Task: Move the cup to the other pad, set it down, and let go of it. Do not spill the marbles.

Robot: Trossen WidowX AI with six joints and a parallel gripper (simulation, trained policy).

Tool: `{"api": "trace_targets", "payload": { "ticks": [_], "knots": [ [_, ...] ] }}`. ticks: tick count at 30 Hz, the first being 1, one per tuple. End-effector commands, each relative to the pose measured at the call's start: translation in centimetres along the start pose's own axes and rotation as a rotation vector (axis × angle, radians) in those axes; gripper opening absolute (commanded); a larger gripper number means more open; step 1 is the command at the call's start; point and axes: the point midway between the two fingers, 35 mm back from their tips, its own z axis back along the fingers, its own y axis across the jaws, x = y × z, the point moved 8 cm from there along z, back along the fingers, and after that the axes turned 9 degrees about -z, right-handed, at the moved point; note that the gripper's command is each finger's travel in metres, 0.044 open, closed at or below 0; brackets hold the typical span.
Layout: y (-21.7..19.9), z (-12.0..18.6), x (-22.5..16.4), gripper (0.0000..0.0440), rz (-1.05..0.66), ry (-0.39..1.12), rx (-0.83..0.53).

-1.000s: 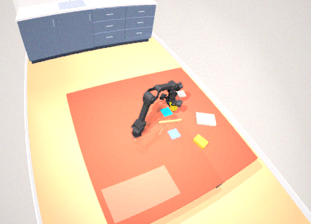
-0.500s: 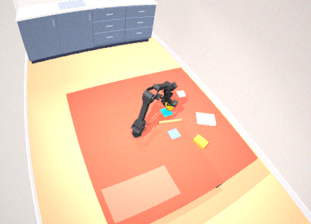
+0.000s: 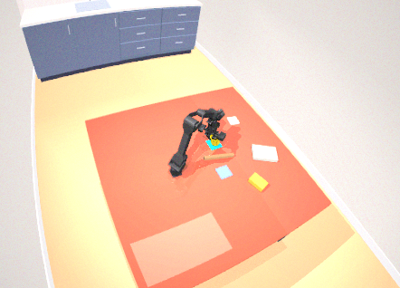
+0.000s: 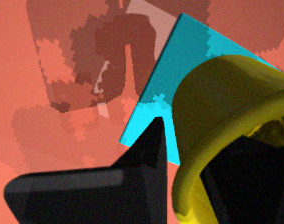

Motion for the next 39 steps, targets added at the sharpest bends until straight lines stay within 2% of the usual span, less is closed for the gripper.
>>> {"api": "trace_targets", "payload": {
  "ticks": [1, 5, 15, 29, 32, 39],
  "knots": [
    [-0.2, -0.1, 0.0, 0.0080, -0.016, -0.013, -0.003],
    [-0.3, 0.6, 0.3, 0.0159, -0.034, -0.053, 0.013],
    [-0.5, 2.8, 0.0, 0.0173, -0.041, -0.118, 0.053],
    [-0.9, 6.8, -1.0, 0.0238, -0.074, -0.198, 0.093],
    [-1.1, 7.9, -1.1, 0.0273, -0.082, -0.223, 0.095],
    [-1.8, 9.9, -1.0, 0.0436, -0.113, -0.264, 0.095]
  ]
}}
